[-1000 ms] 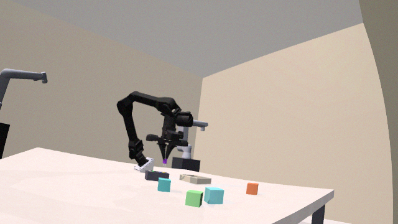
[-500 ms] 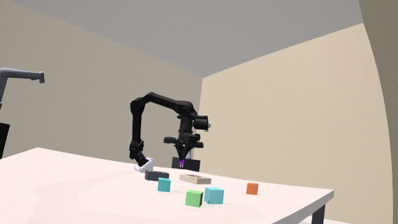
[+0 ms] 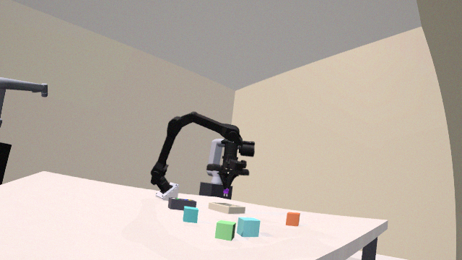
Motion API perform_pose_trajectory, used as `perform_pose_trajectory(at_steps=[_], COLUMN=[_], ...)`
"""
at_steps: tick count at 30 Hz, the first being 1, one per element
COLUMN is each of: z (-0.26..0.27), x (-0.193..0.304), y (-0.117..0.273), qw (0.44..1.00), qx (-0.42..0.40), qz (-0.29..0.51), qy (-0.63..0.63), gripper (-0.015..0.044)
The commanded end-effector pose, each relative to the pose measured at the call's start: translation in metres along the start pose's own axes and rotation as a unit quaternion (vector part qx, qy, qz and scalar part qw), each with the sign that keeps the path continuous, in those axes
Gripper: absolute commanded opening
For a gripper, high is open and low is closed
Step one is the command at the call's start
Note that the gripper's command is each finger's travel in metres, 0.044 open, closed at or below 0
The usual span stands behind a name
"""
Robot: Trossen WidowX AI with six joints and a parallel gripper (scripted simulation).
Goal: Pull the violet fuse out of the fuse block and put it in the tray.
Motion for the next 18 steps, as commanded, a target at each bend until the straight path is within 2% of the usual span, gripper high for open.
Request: perform_pose_trajectory(at_steps=[1,18], z=[0.016,0.018], x=[0.005,0.004], y=[-0.002,-0.024], qw=[1.000,1.000], qx=[-0.001,-0.001], qz=[0.001,0.000], qy=[-0.003,-0.003], gripper=[0.0000,0.0000])
Point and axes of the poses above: the point midway between the two fingers, 35 mm back from their tips, its own y axis back along the fingers, its own z axis across the jaws, x = y × z, the point moved 2 cm from there along y, back along the fingers, and after that the axes turned 7 degrees about y, right-handed, at the moved point
